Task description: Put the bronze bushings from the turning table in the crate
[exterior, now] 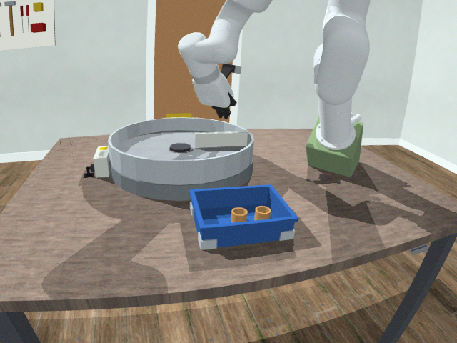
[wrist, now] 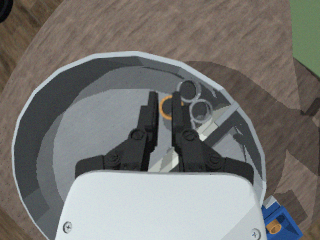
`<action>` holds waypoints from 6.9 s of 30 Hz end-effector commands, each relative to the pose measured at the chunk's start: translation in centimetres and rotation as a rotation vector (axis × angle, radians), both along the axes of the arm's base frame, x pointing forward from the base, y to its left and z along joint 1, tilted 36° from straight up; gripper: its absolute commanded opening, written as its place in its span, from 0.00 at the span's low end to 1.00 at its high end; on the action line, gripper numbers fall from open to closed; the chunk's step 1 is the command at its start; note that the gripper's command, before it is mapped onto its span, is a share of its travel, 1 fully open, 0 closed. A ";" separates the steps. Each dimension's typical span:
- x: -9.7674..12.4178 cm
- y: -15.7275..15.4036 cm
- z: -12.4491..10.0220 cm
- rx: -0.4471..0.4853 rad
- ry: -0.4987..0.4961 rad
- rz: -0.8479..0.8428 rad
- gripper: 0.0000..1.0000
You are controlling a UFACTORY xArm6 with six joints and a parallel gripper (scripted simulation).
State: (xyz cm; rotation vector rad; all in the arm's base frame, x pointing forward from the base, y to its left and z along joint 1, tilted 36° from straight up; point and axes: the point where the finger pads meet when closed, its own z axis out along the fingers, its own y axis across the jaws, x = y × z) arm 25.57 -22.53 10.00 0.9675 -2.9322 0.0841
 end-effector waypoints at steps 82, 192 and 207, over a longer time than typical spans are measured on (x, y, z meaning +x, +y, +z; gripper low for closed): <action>2.4 1.0 -3.7 -0.001 -0.003 0.000 0.14; -0.8 -1.2 1.5 -0.001 -0.003 0.000 0.00; -0.2 0.4 2.5 -0.001 -0.003 0.000 0.00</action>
